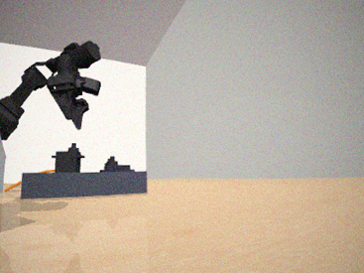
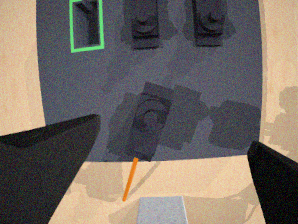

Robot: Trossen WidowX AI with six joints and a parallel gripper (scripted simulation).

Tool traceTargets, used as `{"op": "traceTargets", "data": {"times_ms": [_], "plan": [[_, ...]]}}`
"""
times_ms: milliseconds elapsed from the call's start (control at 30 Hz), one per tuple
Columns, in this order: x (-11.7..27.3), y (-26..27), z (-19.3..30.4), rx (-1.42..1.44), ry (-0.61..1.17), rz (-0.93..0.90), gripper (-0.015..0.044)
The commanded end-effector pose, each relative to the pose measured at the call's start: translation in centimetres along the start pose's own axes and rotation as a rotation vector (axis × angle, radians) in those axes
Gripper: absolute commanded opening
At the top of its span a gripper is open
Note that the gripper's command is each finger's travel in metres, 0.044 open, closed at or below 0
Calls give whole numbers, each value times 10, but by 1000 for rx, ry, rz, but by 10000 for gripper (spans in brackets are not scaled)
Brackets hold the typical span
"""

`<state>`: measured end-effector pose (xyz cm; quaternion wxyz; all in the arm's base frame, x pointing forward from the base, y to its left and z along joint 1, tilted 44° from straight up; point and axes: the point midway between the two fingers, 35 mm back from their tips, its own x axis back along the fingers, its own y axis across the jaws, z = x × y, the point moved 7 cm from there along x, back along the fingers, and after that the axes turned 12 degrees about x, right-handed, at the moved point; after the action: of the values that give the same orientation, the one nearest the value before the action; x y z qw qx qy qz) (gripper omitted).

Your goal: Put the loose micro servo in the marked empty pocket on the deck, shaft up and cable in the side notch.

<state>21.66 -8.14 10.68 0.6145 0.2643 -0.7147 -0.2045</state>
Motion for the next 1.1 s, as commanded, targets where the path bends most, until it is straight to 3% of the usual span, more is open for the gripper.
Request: {"op": "traceTargets", "data": {"times_ms": [0,200,1067], "plan": [[-14,9,5,-72,90,-39,440],[-28,20,11,-150,200,-73,440],[-70,24,20,-149,199,-74,440]]}}
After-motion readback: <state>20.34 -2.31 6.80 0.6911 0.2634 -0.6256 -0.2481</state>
